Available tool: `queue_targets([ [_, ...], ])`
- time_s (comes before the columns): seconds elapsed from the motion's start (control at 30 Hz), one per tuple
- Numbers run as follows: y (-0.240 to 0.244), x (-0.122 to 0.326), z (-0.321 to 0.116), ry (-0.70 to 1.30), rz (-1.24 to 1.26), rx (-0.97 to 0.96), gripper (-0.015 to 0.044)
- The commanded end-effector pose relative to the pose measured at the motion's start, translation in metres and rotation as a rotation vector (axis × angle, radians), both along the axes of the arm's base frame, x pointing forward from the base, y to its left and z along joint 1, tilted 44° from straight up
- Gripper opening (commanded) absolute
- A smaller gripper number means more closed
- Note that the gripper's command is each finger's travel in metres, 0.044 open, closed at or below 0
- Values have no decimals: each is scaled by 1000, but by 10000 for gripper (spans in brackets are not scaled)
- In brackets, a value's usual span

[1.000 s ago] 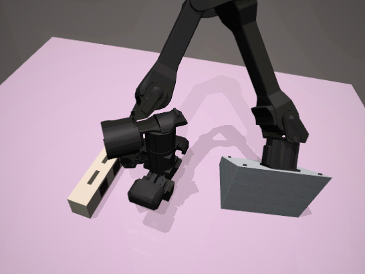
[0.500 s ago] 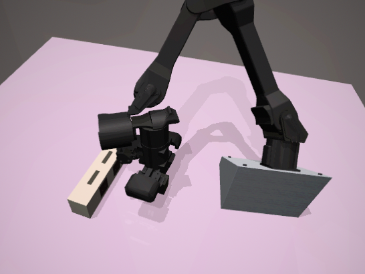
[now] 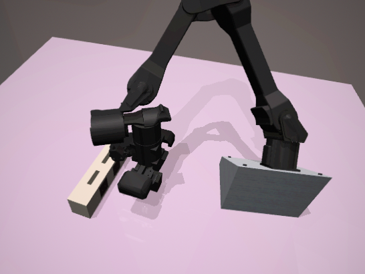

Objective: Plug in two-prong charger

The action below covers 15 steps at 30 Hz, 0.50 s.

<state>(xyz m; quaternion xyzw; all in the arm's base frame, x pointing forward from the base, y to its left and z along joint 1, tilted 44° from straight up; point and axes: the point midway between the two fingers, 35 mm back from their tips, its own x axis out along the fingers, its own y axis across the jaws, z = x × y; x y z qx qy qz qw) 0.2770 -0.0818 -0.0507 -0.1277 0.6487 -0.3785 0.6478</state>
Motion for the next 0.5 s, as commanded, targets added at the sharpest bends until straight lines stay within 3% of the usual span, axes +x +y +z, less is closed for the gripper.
queue_targets([
  [0.0,-2,7,2,0,4,-3,0],
  [0.47,-10,23,6,3,7,-4,0],
])
